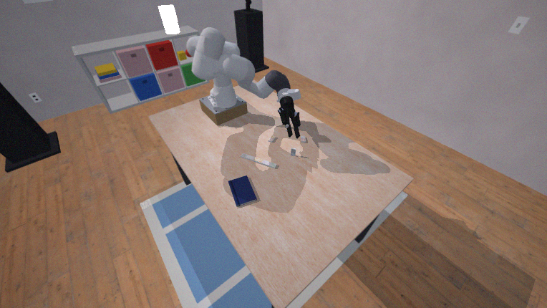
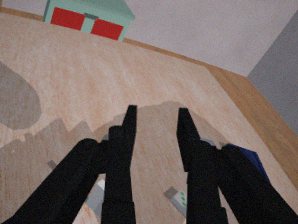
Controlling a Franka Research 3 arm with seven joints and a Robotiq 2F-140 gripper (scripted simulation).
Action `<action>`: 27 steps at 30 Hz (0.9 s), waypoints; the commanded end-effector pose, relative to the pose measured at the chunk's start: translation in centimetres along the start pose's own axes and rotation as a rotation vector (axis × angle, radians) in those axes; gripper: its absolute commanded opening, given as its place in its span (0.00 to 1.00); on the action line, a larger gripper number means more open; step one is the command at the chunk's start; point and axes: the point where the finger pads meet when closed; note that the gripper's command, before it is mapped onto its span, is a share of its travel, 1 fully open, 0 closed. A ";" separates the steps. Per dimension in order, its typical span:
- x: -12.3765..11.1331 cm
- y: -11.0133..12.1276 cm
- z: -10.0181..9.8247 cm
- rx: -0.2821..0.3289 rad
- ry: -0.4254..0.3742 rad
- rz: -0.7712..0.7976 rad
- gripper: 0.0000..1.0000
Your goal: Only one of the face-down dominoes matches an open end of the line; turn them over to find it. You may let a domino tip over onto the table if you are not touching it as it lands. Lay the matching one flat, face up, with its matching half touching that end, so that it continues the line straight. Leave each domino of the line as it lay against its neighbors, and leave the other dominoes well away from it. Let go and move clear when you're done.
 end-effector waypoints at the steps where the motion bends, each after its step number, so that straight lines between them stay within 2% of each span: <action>1: -0.6 -2.5 -0.5 0.170 -0.048 -0.216 0.33; 15: -0.4 -2.3 -0.2 0.382 -0.064 -0.491 0.33; 17: -0.4 -2.3 -0.2 0.382 -0.064 -0.491 0.33; 19: -0.3 -2.3 -0.2 0.439 -0.071 -0.560 0.33; 27: -0.2 -2.2 -0.1 0.551 -0.094 -0.693 0.33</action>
Point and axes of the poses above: the point where the finger pads meet when closed, its own z axis out along the fingers, its own y axis across the jaws, x = y × z, and after that the axes turned 7 degrees about -z, right-handed
